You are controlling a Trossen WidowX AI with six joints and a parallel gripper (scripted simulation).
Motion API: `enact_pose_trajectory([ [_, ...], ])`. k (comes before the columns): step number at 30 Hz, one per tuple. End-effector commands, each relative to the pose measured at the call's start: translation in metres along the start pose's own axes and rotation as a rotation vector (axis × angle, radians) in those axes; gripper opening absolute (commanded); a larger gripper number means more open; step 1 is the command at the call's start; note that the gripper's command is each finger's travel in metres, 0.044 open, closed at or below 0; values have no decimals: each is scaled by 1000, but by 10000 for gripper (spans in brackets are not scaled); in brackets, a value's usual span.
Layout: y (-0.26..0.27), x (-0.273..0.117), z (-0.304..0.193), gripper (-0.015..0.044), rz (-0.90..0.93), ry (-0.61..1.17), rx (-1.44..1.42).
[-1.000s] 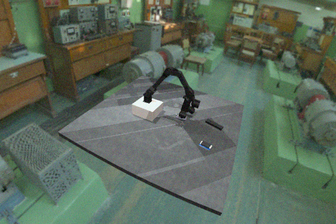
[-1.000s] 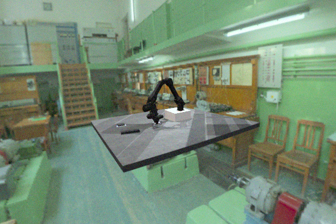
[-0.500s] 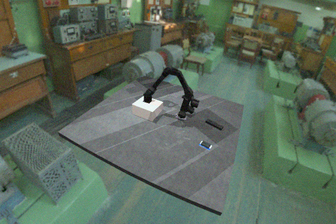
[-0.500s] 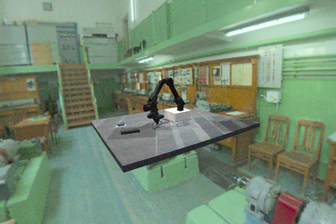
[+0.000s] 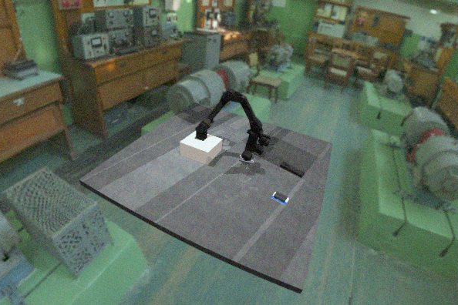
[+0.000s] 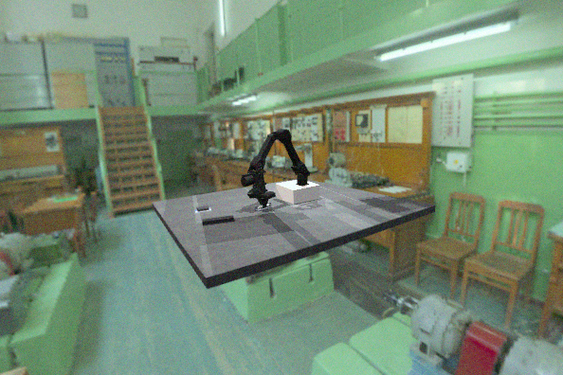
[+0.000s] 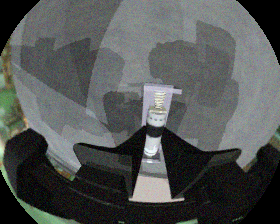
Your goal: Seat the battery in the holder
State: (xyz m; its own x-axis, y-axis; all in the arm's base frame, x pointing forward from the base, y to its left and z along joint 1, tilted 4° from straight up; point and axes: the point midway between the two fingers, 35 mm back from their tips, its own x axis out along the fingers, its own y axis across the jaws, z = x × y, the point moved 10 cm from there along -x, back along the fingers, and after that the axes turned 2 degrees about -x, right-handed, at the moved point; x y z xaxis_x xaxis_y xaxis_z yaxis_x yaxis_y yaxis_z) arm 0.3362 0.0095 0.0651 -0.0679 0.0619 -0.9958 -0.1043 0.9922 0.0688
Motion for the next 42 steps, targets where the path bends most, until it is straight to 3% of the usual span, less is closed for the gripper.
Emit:
enact_pose_trajectory([
  [1,0,0,-1,63,0,1,2],
  [8,0,0,-2,63,0,0,2],
  [12,0,0,-2,165,0,0,2],
  [28,0,-15,-3,165,1,-1,0],
  [38,1,-86,-13,428,0,-1,0],
  [42,1,-86,-15,440,0,-1,0],
])
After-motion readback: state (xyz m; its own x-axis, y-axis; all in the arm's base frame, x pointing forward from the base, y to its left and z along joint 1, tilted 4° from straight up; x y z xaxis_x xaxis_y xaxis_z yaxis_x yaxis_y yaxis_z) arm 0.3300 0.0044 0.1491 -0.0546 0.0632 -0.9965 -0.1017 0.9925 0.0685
